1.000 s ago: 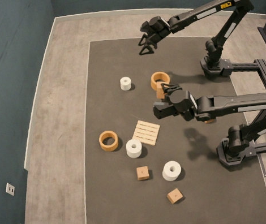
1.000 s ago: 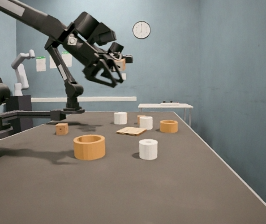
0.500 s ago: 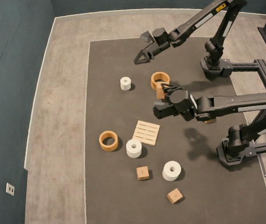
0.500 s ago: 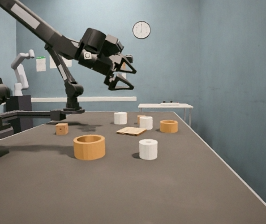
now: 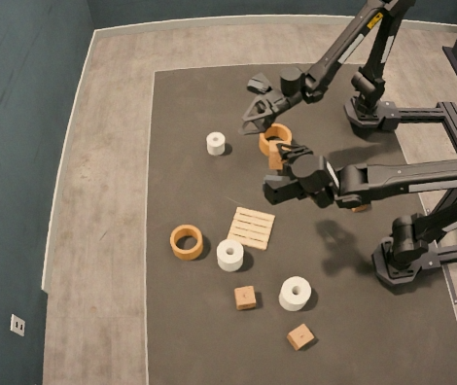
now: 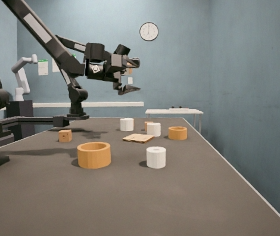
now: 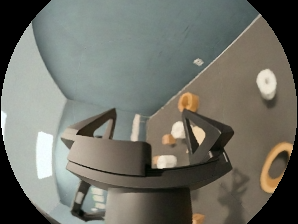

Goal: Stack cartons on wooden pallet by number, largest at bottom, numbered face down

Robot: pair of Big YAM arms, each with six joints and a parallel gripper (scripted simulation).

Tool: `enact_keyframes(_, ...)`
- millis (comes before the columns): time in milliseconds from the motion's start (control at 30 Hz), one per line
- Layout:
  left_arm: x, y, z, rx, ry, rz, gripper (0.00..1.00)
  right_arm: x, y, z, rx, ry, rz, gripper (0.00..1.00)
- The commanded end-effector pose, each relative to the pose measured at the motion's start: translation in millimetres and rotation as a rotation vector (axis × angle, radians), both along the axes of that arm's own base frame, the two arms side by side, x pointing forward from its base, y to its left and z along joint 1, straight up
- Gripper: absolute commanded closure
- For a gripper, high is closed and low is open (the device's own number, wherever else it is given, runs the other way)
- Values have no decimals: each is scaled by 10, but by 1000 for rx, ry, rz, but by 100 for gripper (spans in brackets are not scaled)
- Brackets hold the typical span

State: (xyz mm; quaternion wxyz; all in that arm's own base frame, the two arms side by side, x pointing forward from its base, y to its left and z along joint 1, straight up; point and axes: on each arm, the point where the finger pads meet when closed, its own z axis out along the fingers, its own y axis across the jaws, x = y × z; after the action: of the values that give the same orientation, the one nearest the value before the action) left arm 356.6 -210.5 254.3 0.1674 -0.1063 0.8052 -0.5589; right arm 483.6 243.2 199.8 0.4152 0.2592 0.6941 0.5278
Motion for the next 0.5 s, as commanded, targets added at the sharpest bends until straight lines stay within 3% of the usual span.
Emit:
enact_keyframes(0, 102, -13, 230, -15, -29, 7, 54, -186, 279, -12, 230, 33, 46, 0)
enact_keyframes(133, 102, -13, 230, -15, -29, 7, 54, -324, 550, 164, 393, 30, 121, 0)
enact_keyframes(233, 102, -13, 230, -15, -29, 7, 54, -546, 680, 129, 501, 69, 179, 0)
enact_keyframes(300, 102, -13, 230, -15, -29, 7, 54, -597, 820, 284, 584, 60, 227, 0)
enact_keyframes(400, 102, -13, 230, -15, -29, 7, 54, -650, 860, 298, 610, 65, 246, 0)
enact_keyframes(467, 102, -13, 230, -15, -29, 7, 54, -829, 898, 214, 646, 95, 280, 0)
